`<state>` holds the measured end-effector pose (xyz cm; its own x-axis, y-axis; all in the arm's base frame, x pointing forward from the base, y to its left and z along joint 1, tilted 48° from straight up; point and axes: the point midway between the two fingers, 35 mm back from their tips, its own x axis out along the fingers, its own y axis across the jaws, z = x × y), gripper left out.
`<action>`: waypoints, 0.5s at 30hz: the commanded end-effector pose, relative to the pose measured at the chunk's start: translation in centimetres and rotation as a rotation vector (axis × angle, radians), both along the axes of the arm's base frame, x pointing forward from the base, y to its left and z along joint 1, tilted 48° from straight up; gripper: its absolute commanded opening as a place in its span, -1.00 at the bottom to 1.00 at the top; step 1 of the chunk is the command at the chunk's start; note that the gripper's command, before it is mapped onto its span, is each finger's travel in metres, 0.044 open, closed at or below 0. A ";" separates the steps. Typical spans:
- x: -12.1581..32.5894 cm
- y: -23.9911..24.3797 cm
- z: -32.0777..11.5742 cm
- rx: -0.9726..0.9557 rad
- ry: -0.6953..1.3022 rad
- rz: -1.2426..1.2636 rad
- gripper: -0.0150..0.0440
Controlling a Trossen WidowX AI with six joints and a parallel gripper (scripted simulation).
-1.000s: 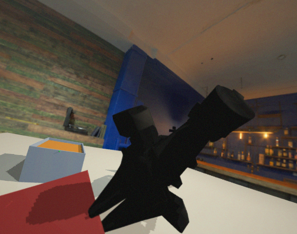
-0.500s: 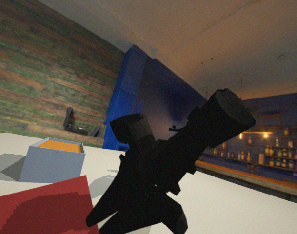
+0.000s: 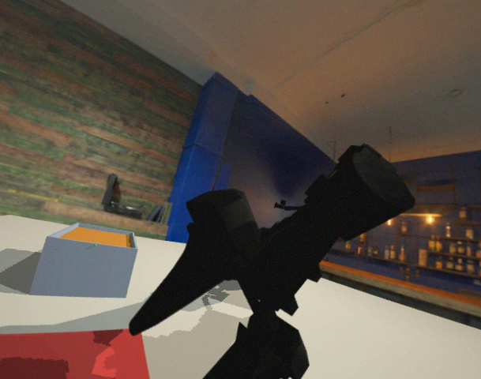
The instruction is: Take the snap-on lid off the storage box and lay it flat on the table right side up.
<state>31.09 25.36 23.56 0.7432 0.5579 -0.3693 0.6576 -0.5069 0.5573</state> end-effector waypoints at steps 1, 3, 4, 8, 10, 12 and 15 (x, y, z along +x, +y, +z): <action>-0.7 -0.2 0.0 0.005 0.002 -0.005 1.00; -1.1 -0.2 0.0 0.005 0.002 -0.005 1.00; -1.3 -0.2 0.0 0.005 0.002 -0.005 1.00; -2.1 -0.3 -0.1 0.005 0.002 -0.005 1.00; -2.5 -0.3 -0.1 0.005 0.003 -0.005 1.00; -2.9 -0.4 -0.1 0.005 0.003 -0.005 1.00; -3.5 -0.4 -0.2 0.005 0.003 -0.005 1.00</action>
